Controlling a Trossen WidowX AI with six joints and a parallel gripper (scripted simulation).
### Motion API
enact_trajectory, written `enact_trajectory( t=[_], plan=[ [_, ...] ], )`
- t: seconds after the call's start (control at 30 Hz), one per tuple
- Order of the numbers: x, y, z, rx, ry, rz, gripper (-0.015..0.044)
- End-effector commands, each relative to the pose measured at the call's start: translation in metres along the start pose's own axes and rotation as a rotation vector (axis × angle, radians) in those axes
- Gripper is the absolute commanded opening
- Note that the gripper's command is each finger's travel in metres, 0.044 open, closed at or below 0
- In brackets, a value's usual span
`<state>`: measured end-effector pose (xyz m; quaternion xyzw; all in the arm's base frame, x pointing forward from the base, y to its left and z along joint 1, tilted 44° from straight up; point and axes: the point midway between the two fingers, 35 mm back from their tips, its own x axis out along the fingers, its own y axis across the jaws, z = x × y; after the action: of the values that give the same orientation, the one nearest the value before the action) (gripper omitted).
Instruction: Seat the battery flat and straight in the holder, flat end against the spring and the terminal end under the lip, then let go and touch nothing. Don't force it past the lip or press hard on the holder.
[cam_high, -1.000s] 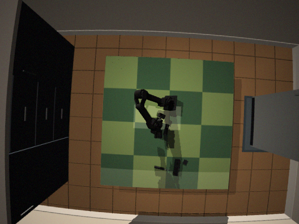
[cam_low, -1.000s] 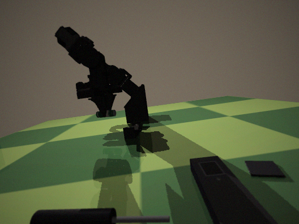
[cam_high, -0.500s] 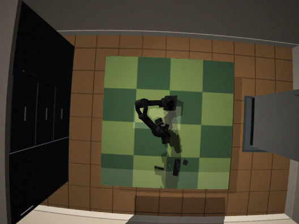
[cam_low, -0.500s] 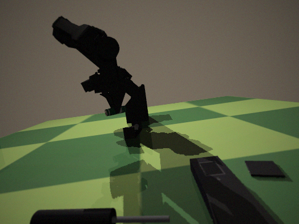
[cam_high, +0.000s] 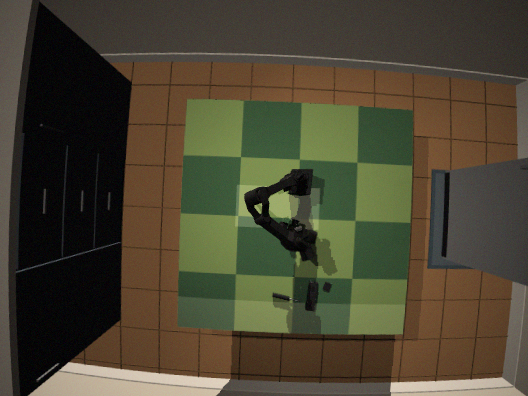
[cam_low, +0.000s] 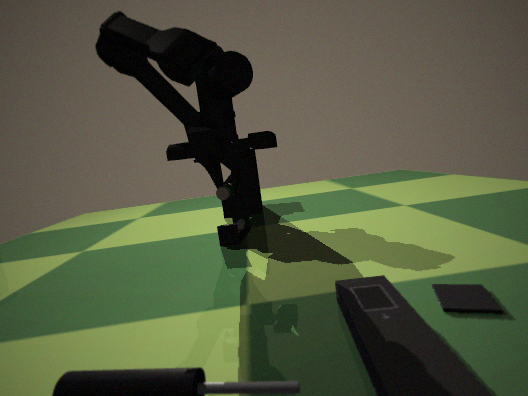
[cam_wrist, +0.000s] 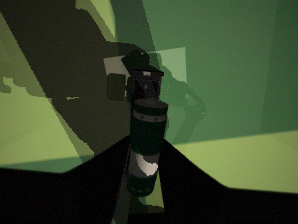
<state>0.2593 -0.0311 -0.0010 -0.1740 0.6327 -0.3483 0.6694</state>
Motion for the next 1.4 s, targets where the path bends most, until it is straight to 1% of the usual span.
enact_trajectory(
  t=[0.0, 0.13, 0.57, 0.87, 1.37],
  plan=[
    [-0.002, 0.004, 0.003, -0.047, -0.003, 0.003, 0.0076],
    [0.000, 0.004, 0.003, -0.048, -0.011, 0.005, 0.0076],
    [0.026, 0.008, 0.009, -0.045, -0.165, 0.029, 0.0076],
    [0.038, 0.003, 0.009, -0.037, -0.256, 0.037, 0.0076],
    [0.045, 0.006, 0.008, -0.041, -0.315, 0.052, 0.0076]
  ],
)
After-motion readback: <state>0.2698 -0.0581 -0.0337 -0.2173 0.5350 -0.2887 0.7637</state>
